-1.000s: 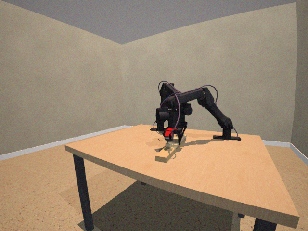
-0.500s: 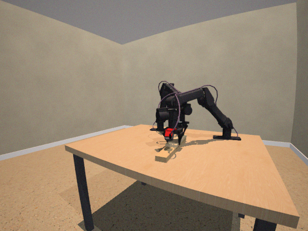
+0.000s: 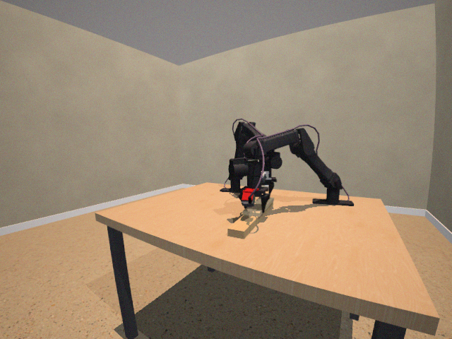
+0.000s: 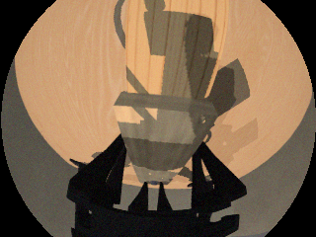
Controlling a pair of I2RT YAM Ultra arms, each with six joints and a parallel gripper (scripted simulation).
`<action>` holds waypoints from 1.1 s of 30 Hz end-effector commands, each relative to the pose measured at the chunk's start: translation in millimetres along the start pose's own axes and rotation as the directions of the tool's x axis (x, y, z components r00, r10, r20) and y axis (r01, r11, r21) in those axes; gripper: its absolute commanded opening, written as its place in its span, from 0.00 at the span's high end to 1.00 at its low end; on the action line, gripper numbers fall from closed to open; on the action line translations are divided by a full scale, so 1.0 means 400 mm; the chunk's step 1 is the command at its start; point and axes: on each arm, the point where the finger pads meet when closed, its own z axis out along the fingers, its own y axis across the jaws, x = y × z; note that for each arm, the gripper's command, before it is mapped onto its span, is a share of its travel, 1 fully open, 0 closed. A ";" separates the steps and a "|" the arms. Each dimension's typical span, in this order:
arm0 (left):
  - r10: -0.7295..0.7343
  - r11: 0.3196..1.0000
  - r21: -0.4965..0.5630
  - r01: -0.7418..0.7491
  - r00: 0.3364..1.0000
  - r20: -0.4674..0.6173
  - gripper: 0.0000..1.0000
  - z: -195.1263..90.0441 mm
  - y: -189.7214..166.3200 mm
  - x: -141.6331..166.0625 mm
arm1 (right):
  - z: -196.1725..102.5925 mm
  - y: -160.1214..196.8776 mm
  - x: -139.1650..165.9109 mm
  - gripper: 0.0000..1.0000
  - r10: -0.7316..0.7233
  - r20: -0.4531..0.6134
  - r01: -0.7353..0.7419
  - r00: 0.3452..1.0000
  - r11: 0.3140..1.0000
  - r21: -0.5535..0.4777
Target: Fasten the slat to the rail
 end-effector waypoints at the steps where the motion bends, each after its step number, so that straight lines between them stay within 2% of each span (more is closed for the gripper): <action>1: 0.000 1.000 0.010 0.000 1.000 0.011 0.28 -0.014 -0.003 -0.003 | -0.021 0.000 -0.005 0.66 -0.276 0.014 0.276 0.961 0.961 0.001; 6: 0.000 1.000 0.010 0.000 1.000 0.011 0.28 -0.014 -0.003 -0.003 | -0.022 0.000 -0.005 0.66 -0.490 0.013 0.490 0.872 0.872 0.005; 8: 0.000 1.000 0.010 0.000 1.000 0.011 0.28 -0.014 -0.003 -0.003 | -0.022 0.000 -0.005 0.66 -0.490 0.013 0.490 0.872 0.872 0.005; 9: 0.000 1.000 0.010 0.000 1.000 0.011 0.28 -0.014 -0.003 -0.003 | -0.023 0.000 -0.005 0.66 -0.589 0.013 0.589 0.808 0.808 0.008; 14: 0.000 1.000 0.010 0.000 1.000 0.011 0.28 -0.014 -0.003 -0.003 | -0.024 0.000 -0.005 0.66 -0.757 0.010 0.756 0.654 0.654 0.012; 23: 0.000 1.000 0.010 0.000 1.000 0.011 0.28 -0.014 -0.003 -0.003 | -0.027 -0.001 -0.005 0.66 -0.957 0.002 0.956 0.291 0.291 0.017; 25: 0.000 1.000 0.010 0.000 1.000 0.011 0.28 -0.014 -0.003 -0.003 | -0.027 -0.001 -0.005 0.66 -0.957 0.002 0.956 0.291 0.291 0.017; 26: 0.000 1.000 0.010 0.000 1.000 0.011 0.28 -0.014 -0.003 -0.003 | -0.027 -0.001 -0.005 0.66 -0.984 0.000 0.984 0.177 0.177 0.017; 33: 0.000 1.000 0.010 0.000 1.000 0.011 0.28 -0.014 -0.003 -0.003 | -0.028 -0.001 -0.005 0.66 -0.990 -0.005 0.990 -0.140 -0.140 0.018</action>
